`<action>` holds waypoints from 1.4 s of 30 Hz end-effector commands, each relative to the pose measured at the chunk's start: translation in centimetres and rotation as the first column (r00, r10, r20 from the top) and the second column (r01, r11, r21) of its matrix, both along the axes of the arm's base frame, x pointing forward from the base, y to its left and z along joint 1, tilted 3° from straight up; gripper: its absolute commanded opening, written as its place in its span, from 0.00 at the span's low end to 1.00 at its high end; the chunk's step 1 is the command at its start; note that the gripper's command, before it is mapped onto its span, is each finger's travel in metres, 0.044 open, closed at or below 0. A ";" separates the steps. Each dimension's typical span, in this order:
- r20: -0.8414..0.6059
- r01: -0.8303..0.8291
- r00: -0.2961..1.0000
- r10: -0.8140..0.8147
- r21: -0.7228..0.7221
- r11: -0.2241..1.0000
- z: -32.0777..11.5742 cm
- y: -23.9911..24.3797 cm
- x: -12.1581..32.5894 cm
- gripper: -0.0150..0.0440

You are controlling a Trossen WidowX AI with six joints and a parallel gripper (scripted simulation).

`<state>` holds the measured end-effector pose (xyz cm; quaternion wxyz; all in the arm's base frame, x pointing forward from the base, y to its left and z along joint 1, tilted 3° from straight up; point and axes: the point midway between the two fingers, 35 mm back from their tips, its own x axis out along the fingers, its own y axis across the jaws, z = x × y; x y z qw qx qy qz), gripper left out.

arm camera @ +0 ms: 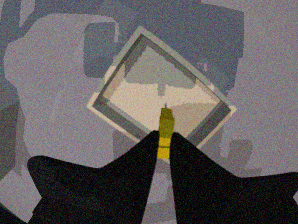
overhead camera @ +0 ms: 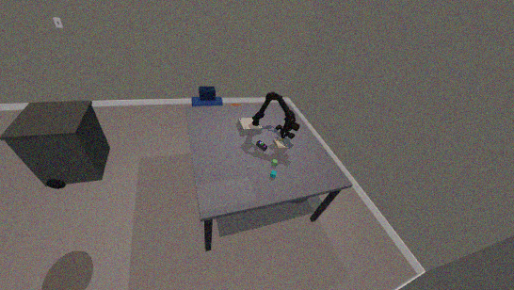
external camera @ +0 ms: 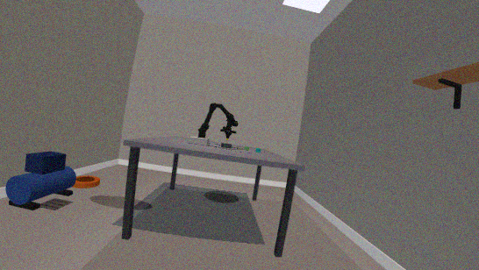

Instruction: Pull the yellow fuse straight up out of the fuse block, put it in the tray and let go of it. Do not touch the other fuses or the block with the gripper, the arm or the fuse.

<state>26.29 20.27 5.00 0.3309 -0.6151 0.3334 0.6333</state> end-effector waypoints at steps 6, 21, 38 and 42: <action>-0.003 0.003 1.000 -0.003 0.001 1.000 -1.5 0.1 -0.1 0.25; -0.002 0.000 1.000 0.000 -0.001 1.000 -2.8 0.0 -0.1 0.39; -0.003 0.003 1.000 -0.003 0.001 1.000 0.8 0.0 -0.1 0.81; -0.003 0.003 1.000 -0.003 0.001 1.000 0.8 0.0 -0.1 0.81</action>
